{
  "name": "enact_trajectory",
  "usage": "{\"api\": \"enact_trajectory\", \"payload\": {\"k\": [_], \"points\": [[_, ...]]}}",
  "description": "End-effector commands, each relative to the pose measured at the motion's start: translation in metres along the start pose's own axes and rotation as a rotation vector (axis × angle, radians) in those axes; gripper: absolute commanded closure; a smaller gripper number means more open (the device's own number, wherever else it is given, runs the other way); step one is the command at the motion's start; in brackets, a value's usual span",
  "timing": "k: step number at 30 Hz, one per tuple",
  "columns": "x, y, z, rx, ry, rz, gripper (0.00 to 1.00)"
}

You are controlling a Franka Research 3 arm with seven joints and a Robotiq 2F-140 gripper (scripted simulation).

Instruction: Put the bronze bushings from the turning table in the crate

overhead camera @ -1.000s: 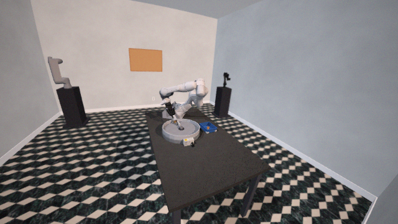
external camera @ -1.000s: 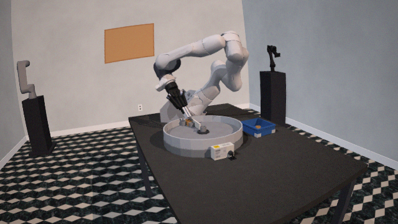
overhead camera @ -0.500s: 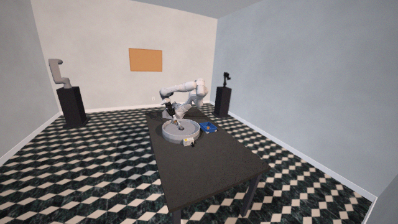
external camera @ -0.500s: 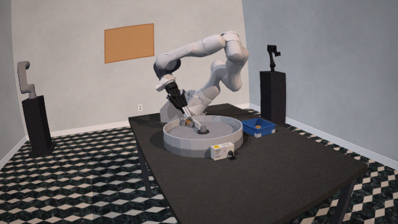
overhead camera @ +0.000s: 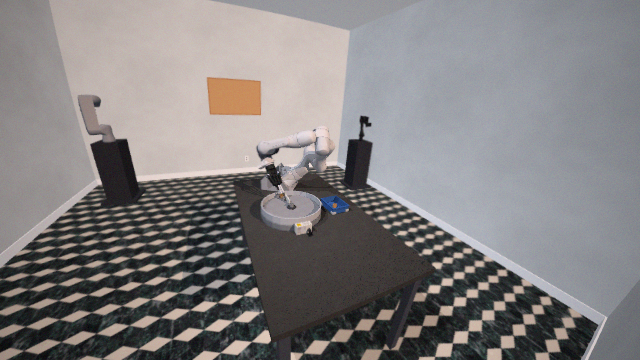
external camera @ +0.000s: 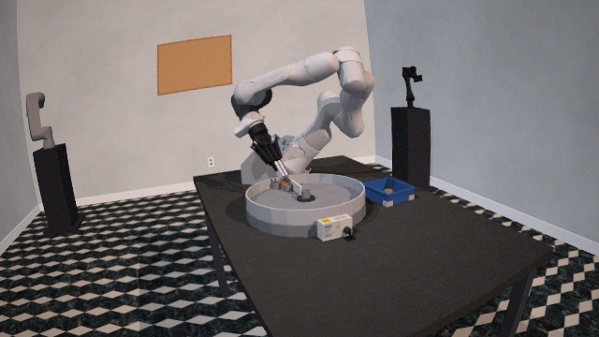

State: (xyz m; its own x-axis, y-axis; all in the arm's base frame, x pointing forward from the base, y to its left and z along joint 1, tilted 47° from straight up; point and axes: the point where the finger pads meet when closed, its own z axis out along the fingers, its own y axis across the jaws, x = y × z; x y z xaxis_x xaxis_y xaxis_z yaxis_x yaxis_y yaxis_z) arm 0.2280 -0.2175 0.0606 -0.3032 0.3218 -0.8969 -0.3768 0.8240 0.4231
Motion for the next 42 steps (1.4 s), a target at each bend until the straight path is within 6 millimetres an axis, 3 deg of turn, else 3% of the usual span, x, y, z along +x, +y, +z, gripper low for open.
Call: {"api": "enact_trajectory", "payload": {"k": [1,42], "points": [[-0.0003,0.0002,0.0017,0.000,0.000,-0.005,0.94],[0.0019,0.0000,0.0045,0.000,0.000,-0.005,0.94]]}}
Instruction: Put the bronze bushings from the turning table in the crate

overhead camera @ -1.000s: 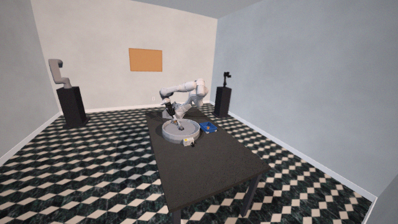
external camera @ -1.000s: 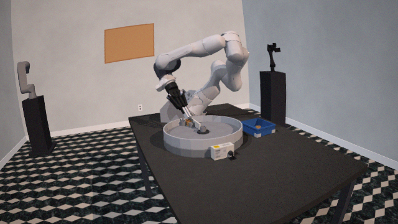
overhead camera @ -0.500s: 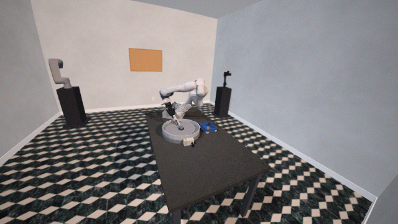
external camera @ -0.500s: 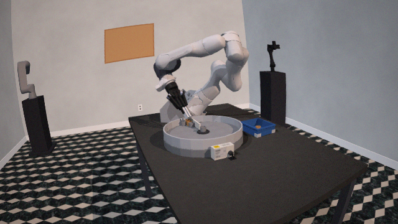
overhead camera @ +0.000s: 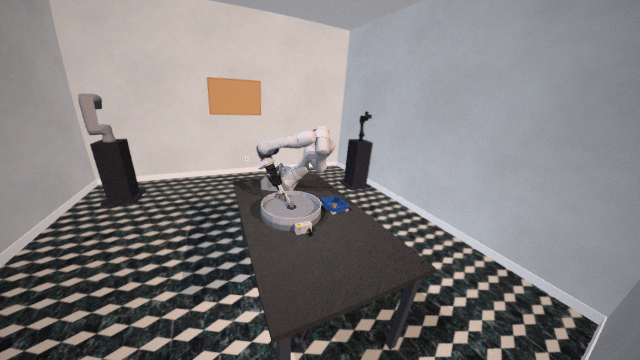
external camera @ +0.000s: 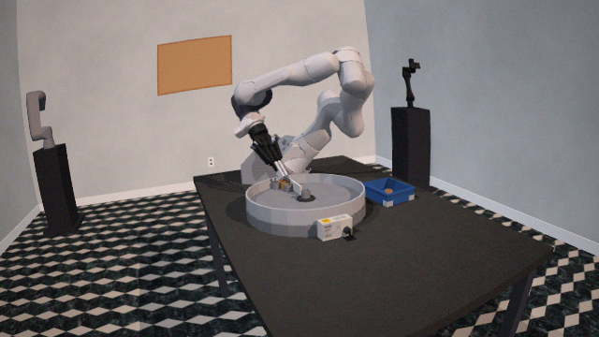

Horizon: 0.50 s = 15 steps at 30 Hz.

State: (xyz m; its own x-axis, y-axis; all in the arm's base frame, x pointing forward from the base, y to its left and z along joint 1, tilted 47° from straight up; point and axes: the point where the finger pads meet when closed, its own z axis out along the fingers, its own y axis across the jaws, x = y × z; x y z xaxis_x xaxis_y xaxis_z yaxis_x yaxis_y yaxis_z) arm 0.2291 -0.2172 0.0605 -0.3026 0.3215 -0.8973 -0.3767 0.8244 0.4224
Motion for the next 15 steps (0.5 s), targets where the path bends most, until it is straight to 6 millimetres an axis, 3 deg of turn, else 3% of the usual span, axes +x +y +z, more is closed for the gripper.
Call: {"api": "enact_trajectory", "payload": {"k": [1,15], "points": [[0.0031,0.0001,0.0048,-0.001,0.001,-0.005,0.94],[0.0075,-0.0002,0.0102,-0.001,0.001,-0.005,0.94]]}}
